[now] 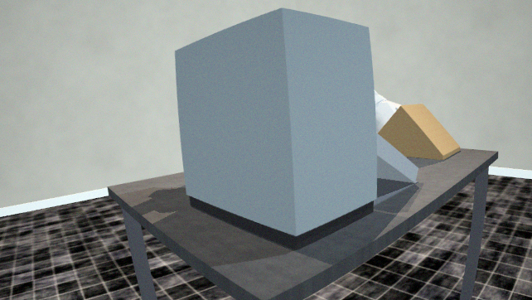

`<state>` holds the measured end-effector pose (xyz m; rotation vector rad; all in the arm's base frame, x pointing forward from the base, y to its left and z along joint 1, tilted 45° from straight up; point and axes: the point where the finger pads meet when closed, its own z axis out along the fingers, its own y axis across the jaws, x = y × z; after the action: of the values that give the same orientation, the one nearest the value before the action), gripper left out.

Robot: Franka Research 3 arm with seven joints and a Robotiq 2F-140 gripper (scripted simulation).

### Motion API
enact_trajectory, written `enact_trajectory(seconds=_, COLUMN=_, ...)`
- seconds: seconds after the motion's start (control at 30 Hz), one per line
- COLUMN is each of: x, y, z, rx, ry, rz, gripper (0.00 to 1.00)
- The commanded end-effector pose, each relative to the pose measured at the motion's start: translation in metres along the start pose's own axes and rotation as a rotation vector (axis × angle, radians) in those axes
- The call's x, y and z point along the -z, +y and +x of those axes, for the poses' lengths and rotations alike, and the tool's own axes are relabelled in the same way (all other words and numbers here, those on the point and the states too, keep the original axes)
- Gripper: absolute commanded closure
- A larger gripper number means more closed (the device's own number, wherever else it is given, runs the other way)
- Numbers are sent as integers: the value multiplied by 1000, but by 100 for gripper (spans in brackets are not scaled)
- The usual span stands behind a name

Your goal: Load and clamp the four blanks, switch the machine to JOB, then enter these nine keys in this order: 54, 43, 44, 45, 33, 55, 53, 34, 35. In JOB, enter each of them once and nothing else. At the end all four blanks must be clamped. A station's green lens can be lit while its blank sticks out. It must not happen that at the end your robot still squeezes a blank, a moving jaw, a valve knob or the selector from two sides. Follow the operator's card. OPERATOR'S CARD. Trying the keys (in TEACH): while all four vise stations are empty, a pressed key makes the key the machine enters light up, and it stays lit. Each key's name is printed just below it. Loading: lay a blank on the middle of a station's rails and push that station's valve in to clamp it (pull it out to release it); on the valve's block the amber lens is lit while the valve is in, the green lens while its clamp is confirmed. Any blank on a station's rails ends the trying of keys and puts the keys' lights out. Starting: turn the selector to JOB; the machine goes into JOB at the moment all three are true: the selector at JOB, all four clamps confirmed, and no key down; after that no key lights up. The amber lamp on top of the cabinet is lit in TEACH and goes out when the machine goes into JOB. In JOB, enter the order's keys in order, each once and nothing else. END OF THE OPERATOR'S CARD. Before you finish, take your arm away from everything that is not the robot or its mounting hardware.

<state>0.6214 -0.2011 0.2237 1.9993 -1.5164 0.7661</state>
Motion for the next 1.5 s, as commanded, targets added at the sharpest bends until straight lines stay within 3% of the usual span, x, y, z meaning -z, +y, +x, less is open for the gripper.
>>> enact_trajectory(seconds=0.0, x=-1, y=0, z=-2, rx=4, ry=-2, rz=1, gripper=60)
enact_trajectory(seconds=0.8, x=-1, y=0, z=-2, rx=4, ry=-2, rz=1, gripper=60)
enact_trajectory(seconds=0.83, x=-1, y=0, z=-2, rx=4, ry=-2, rz=1, gripper=100)
enact_trajectory(seconds=1.47, x=-1, y=0, z=-2, rx=4, ry=-2, rz=1, gripper=100)
